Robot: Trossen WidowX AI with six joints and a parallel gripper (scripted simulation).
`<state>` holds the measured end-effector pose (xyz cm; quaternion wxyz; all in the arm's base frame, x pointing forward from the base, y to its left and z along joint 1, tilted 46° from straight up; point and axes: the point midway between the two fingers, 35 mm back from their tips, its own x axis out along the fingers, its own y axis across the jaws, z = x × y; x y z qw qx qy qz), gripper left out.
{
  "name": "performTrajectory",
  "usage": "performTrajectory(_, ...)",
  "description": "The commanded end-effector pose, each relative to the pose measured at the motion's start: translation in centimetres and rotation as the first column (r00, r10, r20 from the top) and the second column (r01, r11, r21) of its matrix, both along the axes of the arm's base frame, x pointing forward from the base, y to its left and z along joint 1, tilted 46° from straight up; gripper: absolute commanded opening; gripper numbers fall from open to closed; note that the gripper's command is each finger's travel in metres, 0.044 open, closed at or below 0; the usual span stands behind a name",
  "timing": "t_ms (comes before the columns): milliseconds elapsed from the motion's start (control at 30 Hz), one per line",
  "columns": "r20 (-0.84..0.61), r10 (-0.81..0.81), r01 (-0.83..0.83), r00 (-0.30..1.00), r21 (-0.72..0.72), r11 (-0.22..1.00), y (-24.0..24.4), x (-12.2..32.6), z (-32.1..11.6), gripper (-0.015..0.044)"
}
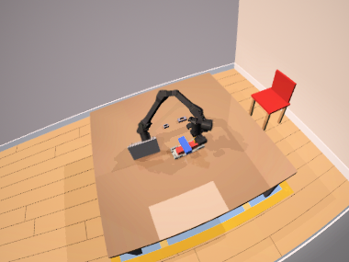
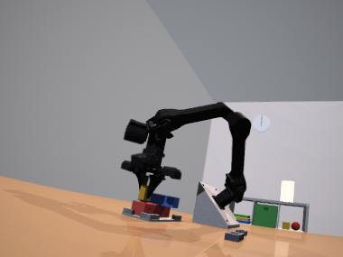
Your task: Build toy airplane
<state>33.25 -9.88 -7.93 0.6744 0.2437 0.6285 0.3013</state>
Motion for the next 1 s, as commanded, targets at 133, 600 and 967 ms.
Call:
performTrajectory(133,0.0,0.0,0.0,1.0,0.0,1.0,0.0,0.0,0.0,0.0005)
performTrajectory(600,0.0,0.0,0.0,1.0,0.0,1.0,0.0,0.0,0.0,0.026)
performTrajectory(967,-0.001,-0.001,0.001,1.0,-0.002,1.0,-1.7,0.2,1.5,0.026)
